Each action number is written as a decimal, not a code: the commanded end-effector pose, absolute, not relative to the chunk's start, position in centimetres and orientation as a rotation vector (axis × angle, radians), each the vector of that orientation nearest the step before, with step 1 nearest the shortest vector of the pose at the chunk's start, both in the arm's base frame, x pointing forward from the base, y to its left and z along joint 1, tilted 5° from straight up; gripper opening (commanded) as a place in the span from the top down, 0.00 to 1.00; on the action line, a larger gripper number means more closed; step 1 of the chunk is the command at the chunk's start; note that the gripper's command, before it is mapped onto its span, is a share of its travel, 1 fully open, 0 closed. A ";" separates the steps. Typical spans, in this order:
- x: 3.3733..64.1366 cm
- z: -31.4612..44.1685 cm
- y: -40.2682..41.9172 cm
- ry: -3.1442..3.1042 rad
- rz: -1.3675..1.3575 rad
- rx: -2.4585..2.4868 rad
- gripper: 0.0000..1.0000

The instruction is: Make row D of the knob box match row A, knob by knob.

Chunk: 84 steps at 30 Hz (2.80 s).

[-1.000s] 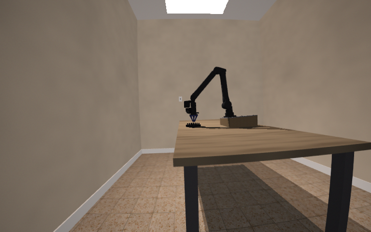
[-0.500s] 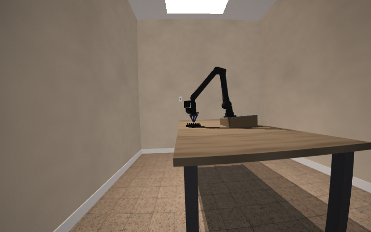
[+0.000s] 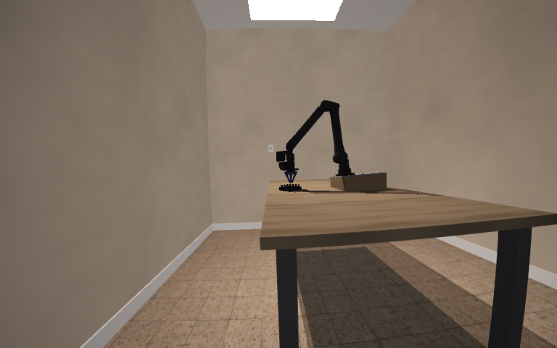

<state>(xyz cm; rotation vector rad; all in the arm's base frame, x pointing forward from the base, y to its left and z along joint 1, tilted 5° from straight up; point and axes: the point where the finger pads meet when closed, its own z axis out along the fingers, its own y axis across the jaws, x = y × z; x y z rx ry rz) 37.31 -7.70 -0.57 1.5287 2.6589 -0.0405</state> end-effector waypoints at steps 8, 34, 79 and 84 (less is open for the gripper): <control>38.3 -0.5 -7.6 2.639 -0.032 1.528 0.81; 38.3 -0.5 -7.6 2.639 -0.032 1.528 0.81; 37.6 -2.3 -7.9 2.649 -0.040 1.534 0.81; 37.6 -2.3 -7.9 2.649 -0.040 1.534 0.81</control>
